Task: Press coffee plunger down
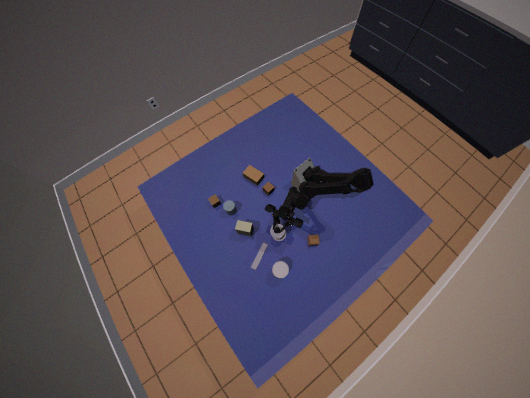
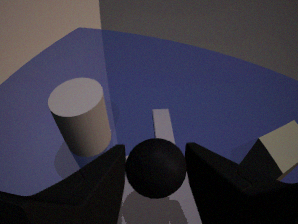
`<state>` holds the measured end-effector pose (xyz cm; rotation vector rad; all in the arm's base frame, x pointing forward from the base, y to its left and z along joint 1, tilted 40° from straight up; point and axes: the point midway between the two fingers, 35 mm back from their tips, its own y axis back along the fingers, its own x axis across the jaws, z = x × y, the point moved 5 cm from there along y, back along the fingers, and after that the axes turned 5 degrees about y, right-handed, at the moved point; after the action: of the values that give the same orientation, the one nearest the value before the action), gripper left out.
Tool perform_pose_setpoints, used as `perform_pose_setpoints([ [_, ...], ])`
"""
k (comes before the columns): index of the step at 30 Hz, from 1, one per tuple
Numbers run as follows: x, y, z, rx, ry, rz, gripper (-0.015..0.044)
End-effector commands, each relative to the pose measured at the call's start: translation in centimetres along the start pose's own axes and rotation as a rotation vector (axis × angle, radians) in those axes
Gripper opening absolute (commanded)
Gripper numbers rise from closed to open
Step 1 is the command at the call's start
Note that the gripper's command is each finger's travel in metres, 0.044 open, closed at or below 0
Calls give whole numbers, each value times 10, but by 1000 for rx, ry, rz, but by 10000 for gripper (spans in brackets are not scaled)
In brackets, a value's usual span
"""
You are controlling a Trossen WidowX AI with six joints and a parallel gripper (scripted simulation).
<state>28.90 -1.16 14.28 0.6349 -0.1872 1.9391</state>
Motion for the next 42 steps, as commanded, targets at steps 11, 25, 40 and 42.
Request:
perform_pose_setpoints([
  [11, -1, 0, 0, 0, -2, 1, 126],
  [25, -1, 0, 0, 0, -2, 1, 309],
  [40, -6, 33, 36, 22, -5, 0, 440],
  [42, -2, 53, 51, 24, -11, 5, 440],
])
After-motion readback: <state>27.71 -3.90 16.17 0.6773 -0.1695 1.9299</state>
